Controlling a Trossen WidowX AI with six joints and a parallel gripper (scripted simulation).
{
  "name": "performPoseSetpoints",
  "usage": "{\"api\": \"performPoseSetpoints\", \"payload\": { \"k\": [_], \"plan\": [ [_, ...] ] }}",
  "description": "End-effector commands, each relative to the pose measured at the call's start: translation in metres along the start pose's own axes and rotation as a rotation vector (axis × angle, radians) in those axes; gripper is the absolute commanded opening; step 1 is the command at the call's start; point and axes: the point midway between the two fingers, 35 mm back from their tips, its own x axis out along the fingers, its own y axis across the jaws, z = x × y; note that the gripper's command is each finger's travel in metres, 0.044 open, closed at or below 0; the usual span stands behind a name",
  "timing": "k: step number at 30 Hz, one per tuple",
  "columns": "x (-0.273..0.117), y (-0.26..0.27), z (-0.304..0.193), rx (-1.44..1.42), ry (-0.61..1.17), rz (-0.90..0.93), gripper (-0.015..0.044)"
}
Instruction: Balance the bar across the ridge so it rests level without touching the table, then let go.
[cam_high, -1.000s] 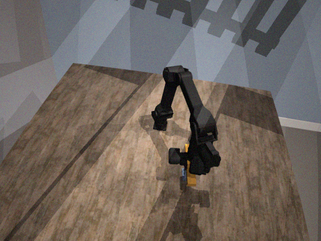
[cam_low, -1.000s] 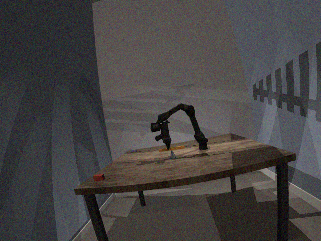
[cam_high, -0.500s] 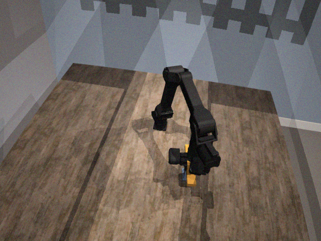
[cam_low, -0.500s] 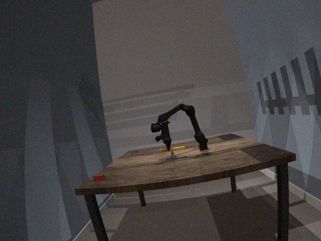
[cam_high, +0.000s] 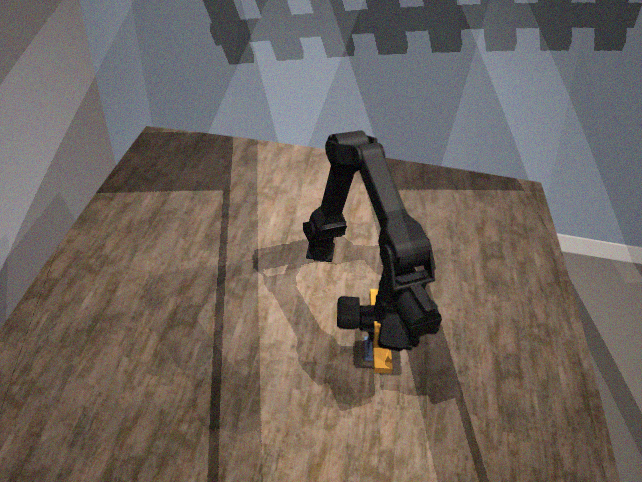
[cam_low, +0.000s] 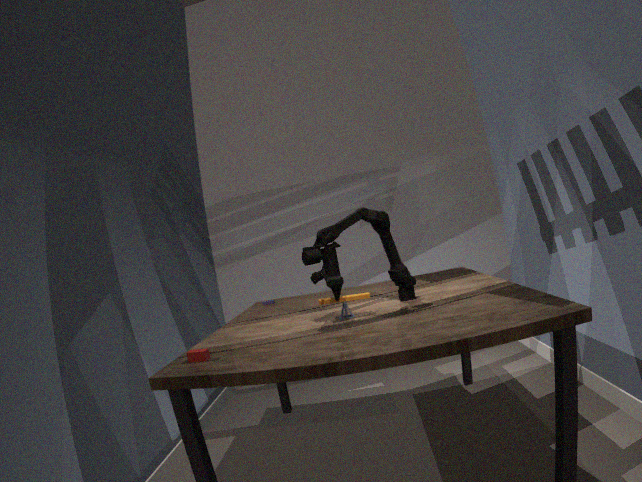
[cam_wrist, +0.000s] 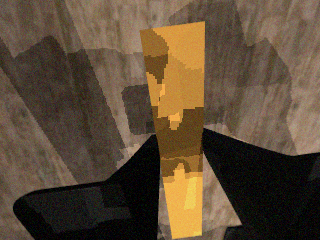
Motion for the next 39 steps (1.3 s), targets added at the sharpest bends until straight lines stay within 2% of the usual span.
{"api": "performPoseSetpoints", "payload": {
  "k": [1,39],
  "plan": [
    [0.0006,-0.0003,0.0003,0.004,-0.002,-0.002,0.0000],
    [0.0038,-0.0004,0.0004,0.004,-0.002,-0.002,0.0000]
  ]
}}
